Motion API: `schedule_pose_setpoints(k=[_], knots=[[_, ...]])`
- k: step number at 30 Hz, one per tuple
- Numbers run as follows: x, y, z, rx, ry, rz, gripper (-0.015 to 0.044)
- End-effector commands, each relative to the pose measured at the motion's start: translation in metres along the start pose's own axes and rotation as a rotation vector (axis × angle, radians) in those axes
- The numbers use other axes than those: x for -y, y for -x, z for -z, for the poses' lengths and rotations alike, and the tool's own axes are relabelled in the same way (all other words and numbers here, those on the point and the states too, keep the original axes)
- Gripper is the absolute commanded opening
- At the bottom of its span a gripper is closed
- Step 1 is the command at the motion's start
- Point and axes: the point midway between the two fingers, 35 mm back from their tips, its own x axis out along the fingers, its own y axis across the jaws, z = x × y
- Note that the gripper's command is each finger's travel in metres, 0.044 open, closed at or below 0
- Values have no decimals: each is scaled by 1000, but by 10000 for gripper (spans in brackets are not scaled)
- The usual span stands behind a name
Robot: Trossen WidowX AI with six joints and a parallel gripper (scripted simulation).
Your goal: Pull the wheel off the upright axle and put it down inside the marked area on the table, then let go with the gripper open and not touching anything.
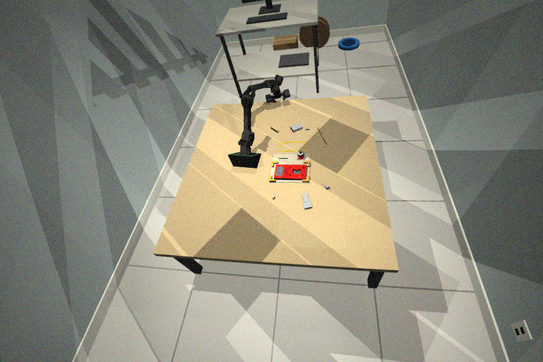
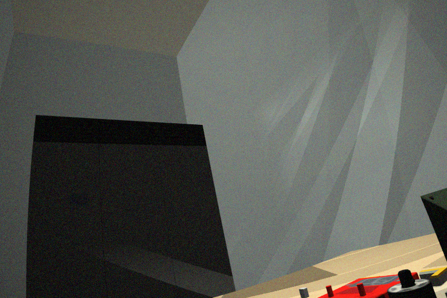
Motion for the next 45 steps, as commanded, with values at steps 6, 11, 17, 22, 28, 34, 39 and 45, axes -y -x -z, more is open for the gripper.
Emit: schedule_pose_setpoints(k=[6,11,17,22,28,34,39,45], knots=[[65,-1,102,-201,-503,92,300],[92,11,157,-281,-798,158,300],[115,37,224,-348,-1163,250,300],[125,66,277,-376,-1473,333,300],[131,105,339,-380,-1894,445,300],[125,152,400,-333,-2371,565,300],[109,195,446,-240,-2807,654,300],[83,240,488,-74,-3284,709,300]])
